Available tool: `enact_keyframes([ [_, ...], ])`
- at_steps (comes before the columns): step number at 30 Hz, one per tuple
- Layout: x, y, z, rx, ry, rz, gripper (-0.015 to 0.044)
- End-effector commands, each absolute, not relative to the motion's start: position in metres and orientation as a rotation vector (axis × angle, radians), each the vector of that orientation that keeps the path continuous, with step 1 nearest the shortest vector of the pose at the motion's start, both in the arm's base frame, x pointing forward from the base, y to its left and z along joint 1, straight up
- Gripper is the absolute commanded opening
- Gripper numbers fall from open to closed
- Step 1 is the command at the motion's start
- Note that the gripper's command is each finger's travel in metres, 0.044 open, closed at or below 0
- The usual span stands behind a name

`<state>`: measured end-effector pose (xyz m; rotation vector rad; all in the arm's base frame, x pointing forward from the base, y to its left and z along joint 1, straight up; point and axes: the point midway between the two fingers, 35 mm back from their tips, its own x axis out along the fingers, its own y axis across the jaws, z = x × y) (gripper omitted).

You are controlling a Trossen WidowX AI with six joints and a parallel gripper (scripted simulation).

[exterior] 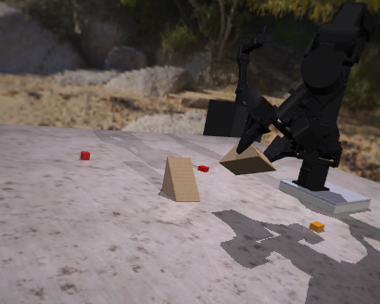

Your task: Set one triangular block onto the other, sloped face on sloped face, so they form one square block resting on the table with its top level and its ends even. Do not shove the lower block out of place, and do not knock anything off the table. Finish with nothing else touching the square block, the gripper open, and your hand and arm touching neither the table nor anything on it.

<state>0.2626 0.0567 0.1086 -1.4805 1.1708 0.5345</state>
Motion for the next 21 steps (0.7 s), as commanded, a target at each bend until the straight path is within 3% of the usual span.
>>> enact_keyframes([
  [1, 0.2648, 0.0574, 0.1108, -1.342, 1.192, 0.466, 0.0],
  [21, 0.2671, 0.0551, 0.1108, -0.707, 1.296, 0.13, 0.0],
])
